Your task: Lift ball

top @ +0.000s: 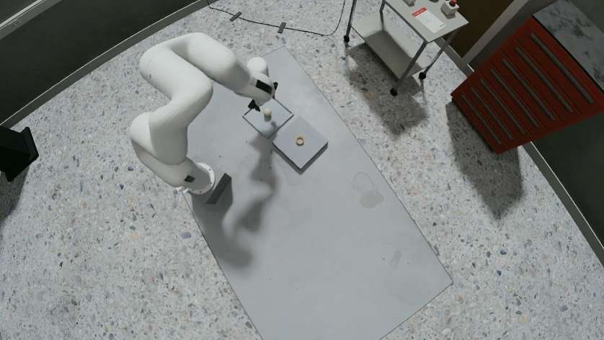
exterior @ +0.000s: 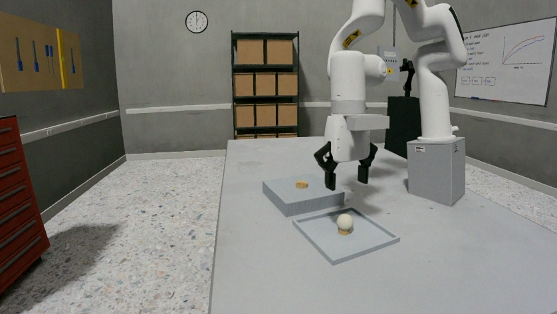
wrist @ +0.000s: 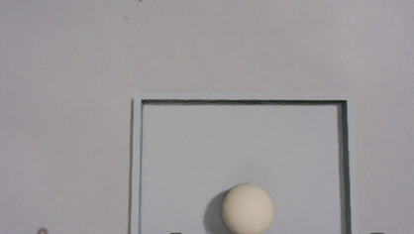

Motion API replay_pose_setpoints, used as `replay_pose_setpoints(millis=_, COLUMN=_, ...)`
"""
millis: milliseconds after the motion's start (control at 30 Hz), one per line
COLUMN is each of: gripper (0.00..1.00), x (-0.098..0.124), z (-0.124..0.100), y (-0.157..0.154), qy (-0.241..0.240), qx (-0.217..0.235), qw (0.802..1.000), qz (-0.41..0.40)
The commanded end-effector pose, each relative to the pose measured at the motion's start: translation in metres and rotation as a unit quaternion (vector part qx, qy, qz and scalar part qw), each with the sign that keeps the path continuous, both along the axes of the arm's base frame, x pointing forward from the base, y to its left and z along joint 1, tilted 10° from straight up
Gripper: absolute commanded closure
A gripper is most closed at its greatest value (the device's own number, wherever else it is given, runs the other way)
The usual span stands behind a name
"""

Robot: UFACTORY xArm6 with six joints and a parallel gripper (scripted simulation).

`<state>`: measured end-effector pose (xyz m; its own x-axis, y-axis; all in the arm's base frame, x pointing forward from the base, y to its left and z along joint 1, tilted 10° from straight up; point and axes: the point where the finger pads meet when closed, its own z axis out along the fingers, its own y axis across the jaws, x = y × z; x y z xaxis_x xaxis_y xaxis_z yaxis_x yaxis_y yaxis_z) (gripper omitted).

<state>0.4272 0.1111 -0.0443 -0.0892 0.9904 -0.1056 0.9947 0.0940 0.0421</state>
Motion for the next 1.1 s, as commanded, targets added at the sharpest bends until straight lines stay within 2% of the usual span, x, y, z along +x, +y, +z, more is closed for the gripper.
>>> replay_pose_setpoints(millis=0, gripper=0.0, x=0.0, z=-0.001, y=0.003, qy=-0.008, qx=-0.034, qw=0.999, qz=-0.001)
replay_pose_setpoints(millis=333, gripper=0.0, x=0.001, z=-0.003, y=0.003, qy=-0.008, qx=-0.034, qw=0.999, qz=-0.001)
replay_pose_setpoints(millis=400, gripper=0.0, x=0.002, z=-0.013, y=0.002, qy=-0.008, qx=-0.034, qw=0.999, qz=-0.001)
replay_pose_setpoints(millis=467, gripper=0.0, x=0.004, z=-0.033, y=-0.001, qy=-0.007, qx=-0.034, qw=0.999, qz=-0.001)
replay_pose_setpoints(millis=533, gripper=0.0, x=0.004, z=-0.033, y=-0.001, qy=-0.007, qx=-0.034, qw=0.999, qz=-0.001)
replay_pose_setpoints(millis=667, gripper=0.0, x=0.008, z=-0.079, y=-0.008, qy=-0.007, qx=-0.033, qw=0.999, qz=-0.001)
replay_pose_setpoints(millis=733, gripper=0.0, x=0.008, z=-0.094, y=-0.01, qy=-0.006, qx=-0.033, qw=0.999, qz=-0.001)
replay_pose_setpoints(millis=1067, gripper=0.0, x=0.008, z=-0.1, y=-0.011, qy=-0.006, qx=-0.032, qw=0.999, qz=-0.001)
